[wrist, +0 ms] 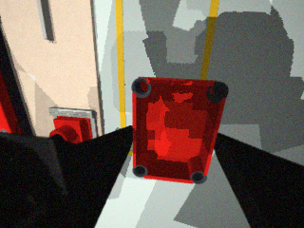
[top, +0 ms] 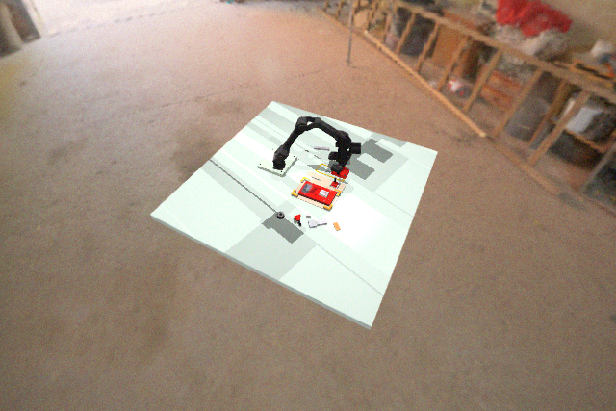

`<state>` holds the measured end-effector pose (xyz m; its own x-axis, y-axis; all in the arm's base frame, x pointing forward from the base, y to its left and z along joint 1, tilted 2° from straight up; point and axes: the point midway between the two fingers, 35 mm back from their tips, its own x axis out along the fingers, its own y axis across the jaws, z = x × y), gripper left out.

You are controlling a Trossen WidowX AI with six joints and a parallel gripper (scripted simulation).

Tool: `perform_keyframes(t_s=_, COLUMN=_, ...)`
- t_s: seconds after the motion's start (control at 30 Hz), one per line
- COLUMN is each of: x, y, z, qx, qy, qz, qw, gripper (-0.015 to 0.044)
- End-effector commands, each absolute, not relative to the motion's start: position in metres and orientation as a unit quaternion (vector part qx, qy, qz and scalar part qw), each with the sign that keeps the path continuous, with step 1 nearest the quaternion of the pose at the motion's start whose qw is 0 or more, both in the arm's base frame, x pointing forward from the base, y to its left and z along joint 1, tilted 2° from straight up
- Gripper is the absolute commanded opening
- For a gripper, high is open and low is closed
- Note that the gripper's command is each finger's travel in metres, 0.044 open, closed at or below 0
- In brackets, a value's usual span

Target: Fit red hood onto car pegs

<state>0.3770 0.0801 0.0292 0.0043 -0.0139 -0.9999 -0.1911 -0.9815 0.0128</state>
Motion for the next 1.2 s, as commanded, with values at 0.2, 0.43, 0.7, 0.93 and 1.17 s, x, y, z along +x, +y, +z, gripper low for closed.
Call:
perform_keyframes(t_s=0.2, x=0.378, y=0.081, z=0.045, qx=-0.706, qy=0.073, qz=0.701, qw=0.063, gripper=0.0440)
perform_keyframes(t_s=0.43, x=0.377, y=0.082, z=0.108, qx=-0.707, qy=0.073, qz=0.700, qw=0.062, gripper=0.0440)
perform_keyframes(t_s=0.7, x=0.379, y=0.082, z=0.102, qx=-0.709, qy=0.071, qz=0.699, qw=0.063, gripper=0.0440)
perform_keyframes(t_s=0.93, x=0.379, y=0.082, z=0.102, qx=-0.709, qy=0.071, qz=0.699, qw=0.063, gripper=0.0440)
perform_keyframes(t_s=1.17, x=0.385, y=0.085, z=0.091, qx=-0.729, qy=0.177, qz=0.639, qw=0.167, gripper=0.0440)
